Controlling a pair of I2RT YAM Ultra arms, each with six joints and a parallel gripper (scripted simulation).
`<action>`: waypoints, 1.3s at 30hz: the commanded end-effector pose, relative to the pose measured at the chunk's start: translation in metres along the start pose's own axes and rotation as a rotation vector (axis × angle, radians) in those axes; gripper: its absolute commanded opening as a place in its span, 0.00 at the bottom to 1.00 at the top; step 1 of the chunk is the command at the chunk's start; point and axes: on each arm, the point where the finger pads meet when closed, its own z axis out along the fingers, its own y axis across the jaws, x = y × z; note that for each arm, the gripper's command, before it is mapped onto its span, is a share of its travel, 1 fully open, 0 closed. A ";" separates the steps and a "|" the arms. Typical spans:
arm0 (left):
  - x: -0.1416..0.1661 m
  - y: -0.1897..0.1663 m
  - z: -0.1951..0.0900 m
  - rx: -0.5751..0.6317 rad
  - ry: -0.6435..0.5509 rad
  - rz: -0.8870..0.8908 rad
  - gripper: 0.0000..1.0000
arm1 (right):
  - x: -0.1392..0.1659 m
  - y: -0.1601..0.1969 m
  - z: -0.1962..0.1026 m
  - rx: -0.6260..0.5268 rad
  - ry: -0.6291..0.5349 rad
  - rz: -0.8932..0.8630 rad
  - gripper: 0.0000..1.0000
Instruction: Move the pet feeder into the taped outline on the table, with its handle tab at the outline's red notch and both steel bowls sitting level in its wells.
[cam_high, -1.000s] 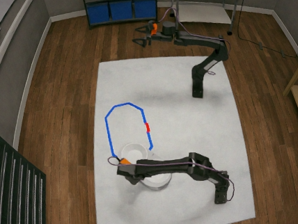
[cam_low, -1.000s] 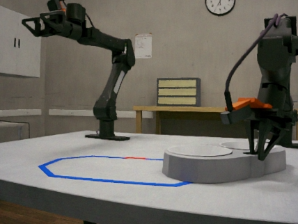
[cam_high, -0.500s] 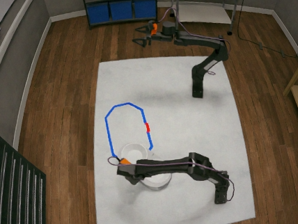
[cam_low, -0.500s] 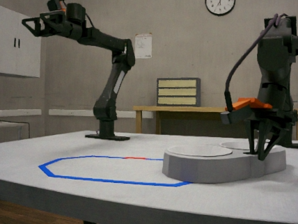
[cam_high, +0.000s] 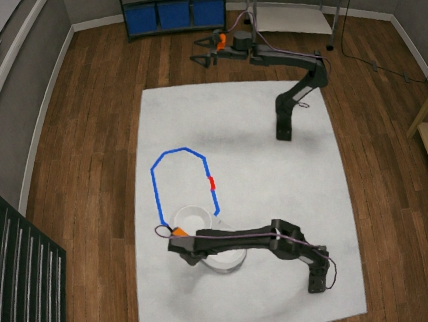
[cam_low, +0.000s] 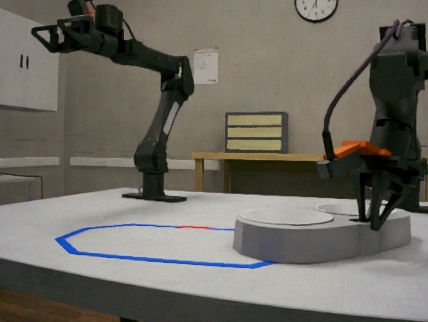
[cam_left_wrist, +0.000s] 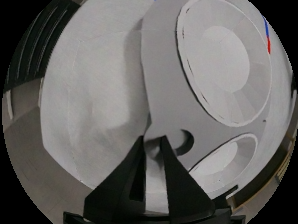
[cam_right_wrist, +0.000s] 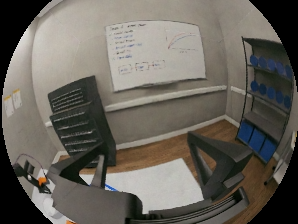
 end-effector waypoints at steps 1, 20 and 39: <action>0.002 0.005 -0.006 -0.022 -0.009 0.003 0.16 | -0.026 -0.001 -0.002 0.005 -0.059 -0.009 1.00; -0.002 -0.017 -0.006 -0.098 -0.019 -0.261 0.16 | -0.026 -0.001 -0.002 0.005 -0.059 -0.009 1.00; 0.001 -0.035 -0.004 -0.197 -0.018 -0.585 0.16 | -0.026 -0.001 -0.002 0.005 -0.059 -0.009 1.00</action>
